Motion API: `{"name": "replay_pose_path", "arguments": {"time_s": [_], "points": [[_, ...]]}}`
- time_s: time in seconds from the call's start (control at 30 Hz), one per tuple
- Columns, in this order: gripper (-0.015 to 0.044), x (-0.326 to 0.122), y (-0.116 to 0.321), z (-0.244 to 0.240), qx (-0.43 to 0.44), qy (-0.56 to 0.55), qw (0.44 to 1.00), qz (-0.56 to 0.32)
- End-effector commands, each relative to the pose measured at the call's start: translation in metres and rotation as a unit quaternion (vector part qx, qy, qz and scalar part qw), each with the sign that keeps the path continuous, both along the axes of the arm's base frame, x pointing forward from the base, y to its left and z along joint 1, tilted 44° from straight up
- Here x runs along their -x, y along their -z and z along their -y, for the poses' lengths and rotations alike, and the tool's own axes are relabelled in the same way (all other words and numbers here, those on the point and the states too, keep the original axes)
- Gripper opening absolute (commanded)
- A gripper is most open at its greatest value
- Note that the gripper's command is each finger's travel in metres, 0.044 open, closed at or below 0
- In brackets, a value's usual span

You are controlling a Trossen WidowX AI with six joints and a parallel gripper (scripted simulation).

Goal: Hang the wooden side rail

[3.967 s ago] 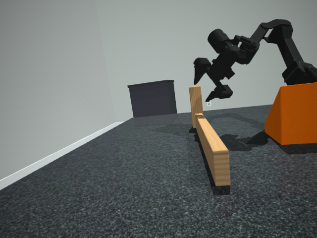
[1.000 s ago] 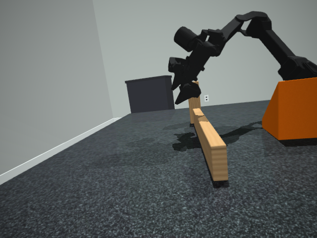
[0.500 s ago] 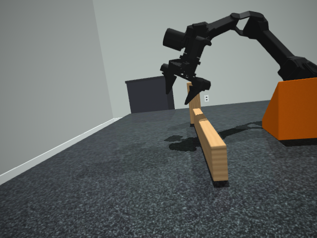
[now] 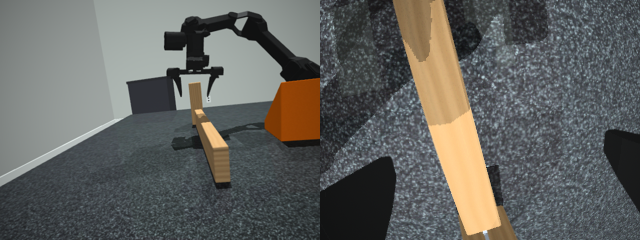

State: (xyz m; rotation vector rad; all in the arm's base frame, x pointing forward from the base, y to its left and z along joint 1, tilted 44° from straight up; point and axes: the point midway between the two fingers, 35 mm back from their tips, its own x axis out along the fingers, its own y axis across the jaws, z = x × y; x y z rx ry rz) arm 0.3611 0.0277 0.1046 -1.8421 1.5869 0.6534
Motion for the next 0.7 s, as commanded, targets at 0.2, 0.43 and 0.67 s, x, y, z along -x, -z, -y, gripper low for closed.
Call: {"name": "replay_pose_path", "arguments": {"time_s": [0.2, 0.43, 0.67], "points": [[0.0440, 0.013, -0.006, 0.003, 0.007, -0.009, 0.996, -0.088], [0.0440, 0.011, 0.019, 0.027, 0.007, -0.009, 0.996, -0.088], [0.0440, 0.011, 0.029, 0.037, 0.008, -0.009, 0.996, -0.088]]}}
